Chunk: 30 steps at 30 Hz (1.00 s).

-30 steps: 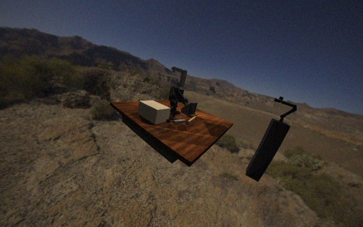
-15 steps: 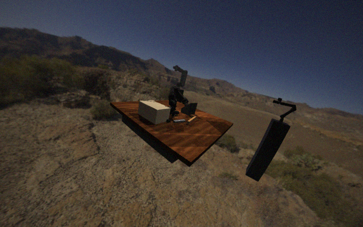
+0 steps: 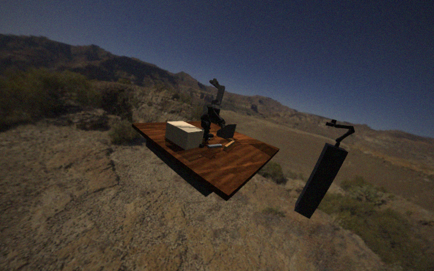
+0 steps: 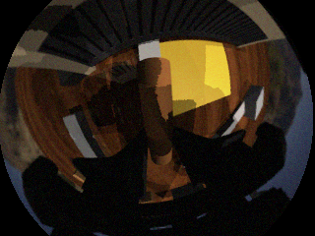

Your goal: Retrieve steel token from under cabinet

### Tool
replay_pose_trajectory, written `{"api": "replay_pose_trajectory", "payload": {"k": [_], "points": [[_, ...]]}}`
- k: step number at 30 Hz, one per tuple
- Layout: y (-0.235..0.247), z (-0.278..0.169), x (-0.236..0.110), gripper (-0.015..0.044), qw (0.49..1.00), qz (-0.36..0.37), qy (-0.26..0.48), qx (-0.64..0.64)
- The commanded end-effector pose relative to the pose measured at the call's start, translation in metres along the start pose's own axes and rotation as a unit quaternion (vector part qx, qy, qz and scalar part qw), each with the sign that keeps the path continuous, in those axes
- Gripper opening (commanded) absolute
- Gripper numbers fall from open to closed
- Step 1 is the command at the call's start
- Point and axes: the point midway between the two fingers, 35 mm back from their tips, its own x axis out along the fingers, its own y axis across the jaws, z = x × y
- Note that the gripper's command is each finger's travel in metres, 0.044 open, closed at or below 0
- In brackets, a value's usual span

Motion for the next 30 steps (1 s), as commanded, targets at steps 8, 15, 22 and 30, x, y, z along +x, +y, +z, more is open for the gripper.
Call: {"api": "replay_pose_trajectory", "payload": {"k": [8, 15, 22, 30], "points": [[-0.015, 0.001, 0.002, 0.0000, 1.000, -0.001, 0.001, 0.002], [-0.022, 0.001, 0.002, 0.0000, 1.000, -0.001, 0.001, 0.002], [-0.029, 0.001, 0.002, 0.0000, 1.000, -0.001, 0.001, 0.002], [-0.035, 0.001, 0.002, 0.0000, 1.000, -0.001, 0.001, 0.002]]}}
